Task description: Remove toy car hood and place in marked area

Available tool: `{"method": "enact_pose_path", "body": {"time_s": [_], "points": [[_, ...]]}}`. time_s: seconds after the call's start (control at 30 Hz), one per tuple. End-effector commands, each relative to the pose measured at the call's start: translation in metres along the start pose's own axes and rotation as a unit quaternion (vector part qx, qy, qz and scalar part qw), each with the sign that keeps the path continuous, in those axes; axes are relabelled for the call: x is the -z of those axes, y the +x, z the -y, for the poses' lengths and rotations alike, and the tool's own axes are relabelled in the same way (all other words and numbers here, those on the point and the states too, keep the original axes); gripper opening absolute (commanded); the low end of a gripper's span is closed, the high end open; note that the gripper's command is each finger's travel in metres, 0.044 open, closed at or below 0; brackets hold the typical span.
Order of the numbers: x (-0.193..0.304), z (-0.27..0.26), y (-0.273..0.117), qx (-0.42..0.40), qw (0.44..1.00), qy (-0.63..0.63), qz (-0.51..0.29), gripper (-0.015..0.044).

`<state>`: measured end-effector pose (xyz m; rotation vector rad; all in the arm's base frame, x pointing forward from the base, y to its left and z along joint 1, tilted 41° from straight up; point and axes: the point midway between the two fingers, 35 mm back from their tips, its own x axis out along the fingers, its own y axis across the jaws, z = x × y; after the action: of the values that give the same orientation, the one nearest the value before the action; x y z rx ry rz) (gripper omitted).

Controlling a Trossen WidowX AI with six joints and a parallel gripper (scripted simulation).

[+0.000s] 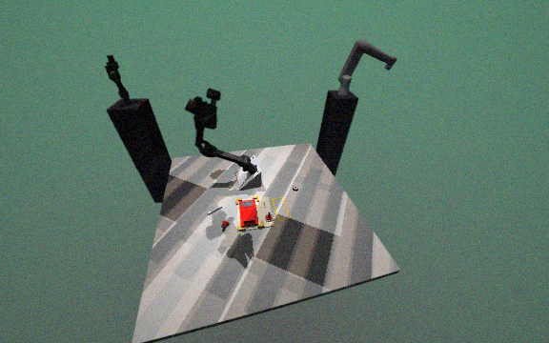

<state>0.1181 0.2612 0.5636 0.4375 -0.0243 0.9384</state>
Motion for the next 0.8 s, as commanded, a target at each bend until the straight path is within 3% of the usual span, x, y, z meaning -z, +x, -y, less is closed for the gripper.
{"method": "enact_pose_path", "body": {"time_s": [0.0,0.4,0.77], "points": [[0.033,0.028,0.024,0.062,0.997,-0.039,-0.039,0.0440],[0.143,0.170,0.066,0.283,0.927,-0.138,-0.202,0.0440],[0.229,0.318,0.022,0.467,0.782,-0.174,-0.375,0.0440]]}}
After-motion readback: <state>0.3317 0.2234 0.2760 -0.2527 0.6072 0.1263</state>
